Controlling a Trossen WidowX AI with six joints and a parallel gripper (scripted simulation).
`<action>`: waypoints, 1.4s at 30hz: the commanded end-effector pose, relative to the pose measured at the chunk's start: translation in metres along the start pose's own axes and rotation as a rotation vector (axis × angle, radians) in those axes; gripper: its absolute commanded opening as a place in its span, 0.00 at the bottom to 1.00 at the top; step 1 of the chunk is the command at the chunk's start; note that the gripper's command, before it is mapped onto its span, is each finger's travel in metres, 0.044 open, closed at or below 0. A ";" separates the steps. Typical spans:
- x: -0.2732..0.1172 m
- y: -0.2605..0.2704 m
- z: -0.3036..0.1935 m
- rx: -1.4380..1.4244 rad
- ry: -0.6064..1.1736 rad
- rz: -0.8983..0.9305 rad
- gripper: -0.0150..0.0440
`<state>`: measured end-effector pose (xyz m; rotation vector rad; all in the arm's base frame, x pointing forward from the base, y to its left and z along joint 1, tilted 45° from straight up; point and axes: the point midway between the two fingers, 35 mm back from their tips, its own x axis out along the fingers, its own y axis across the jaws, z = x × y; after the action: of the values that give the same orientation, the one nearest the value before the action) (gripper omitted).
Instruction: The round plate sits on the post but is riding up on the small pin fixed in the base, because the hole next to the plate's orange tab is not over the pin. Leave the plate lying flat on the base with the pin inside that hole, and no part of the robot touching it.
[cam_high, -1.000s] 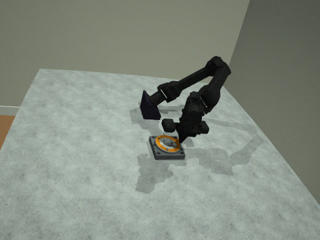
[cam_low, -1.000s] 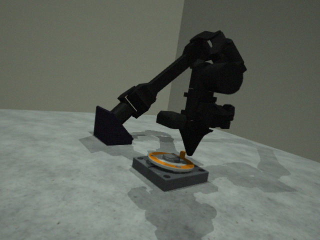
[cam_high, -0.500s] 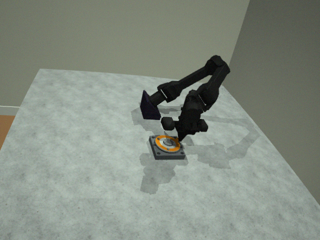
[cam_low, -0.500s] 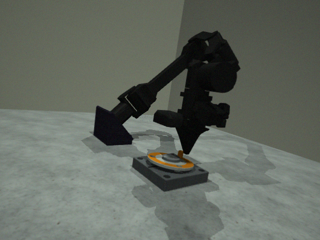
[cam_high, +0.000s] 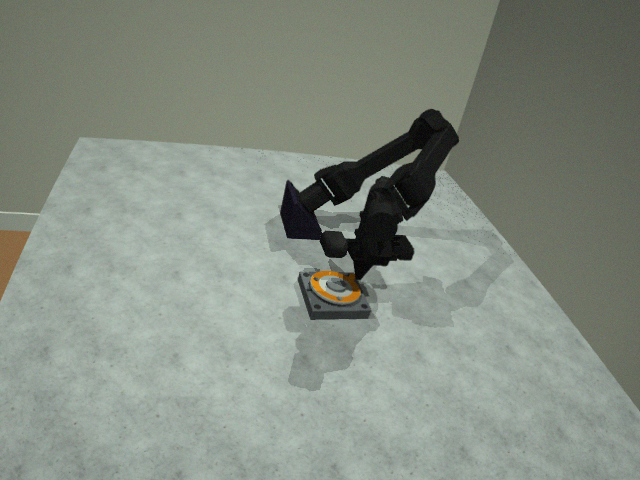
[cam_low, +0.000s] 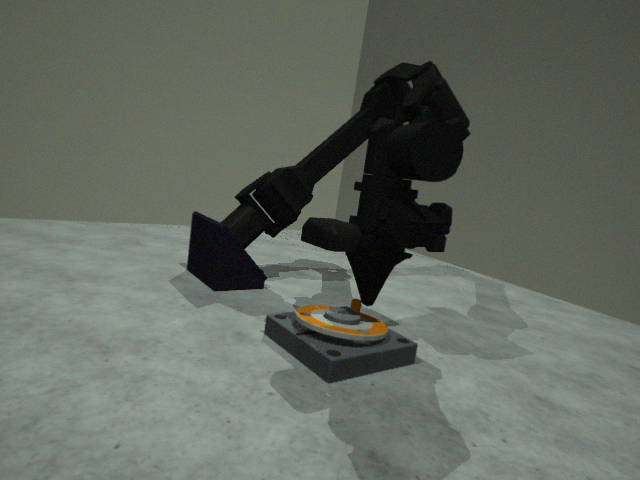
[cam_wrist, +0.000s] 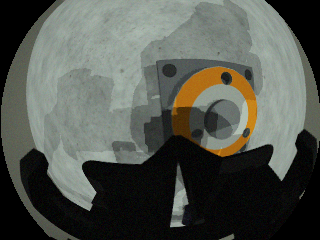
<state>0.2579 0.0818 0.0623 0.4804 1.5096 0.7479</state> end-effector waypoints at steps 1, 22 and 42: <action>0.003 -0.002 -0.008 0.009 0.019 0.001 0.25; 0.003 -0.007 -0.016 0.009 0.019 0.001 0.25; 0.003 -0.015 -0.026 0.010 0.020 0.000 0.25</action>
<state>0.2416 0.0707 0.0536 0.4855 1.5101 0.7506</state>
